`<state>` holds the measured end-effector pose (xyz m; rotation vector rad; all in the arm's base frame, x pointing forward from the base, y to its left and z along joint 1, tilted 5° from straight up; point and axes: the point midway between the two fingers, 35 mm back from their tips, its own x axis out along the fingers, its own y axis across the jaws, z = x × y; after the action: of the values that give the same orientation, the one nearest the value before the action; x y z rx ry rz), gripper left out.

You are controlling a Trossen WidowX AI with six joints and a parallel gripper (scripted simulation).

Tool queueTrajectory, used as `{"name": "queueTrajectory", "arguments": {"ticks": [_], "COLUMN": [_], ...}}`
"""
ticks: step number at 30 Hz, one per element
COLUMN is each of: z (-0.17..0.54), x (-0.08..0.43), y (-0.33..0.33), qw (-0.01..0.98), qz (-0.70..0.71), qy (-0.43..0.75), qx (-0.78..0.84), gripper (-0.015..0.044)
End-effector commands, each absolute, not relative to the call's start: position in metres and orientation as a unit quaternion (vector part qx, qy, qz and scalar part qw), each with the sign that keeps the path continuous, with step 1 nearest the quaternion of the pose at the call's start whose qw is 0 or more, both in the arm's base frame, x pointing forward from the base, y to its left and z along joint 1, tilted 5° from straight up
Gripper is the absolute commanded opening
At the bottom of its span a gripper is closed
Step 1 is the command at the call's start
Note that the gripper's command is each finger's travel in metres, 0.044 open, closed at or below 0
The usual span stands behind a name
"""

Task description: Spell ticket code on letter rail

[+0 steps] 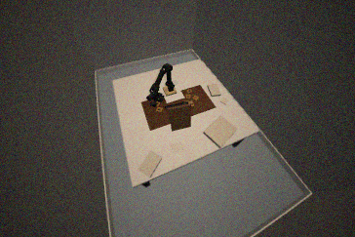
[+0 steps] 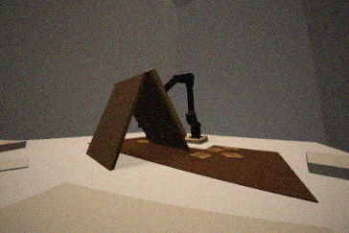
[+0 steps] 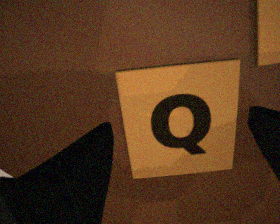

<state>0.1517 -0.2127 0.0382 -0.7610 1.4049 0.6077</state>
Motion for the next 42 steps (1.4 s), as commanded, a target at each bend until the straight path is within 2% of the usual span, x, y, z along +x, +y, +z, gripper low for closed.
{"name": "queueTrajectory", "arguments": {"ticks": [1,11,12,24,33,42], "z": [0.038,0.037,0.037,0.037,0.044,0.049], "x": [0.151,0.151,0.151,0.152,0.152,0.151], "y": [-0.213,-0.213,-0.213,-0.213,-0.212,-0.211], "qw": [0.656,0.656,0.656,0.656,0.656,0.656], "qz": [0.267,0.267,0.267,0.267,0.267,0.267], "qy": [0.622,0.622,0.622,0.622,0.622,0.622], "qx": [-0.335,-0.335,-0.335,-0.335,-0.335,-0.335], "gripper": [0.034,0.034,0.0314,0.0234,0.0,0.0]}}
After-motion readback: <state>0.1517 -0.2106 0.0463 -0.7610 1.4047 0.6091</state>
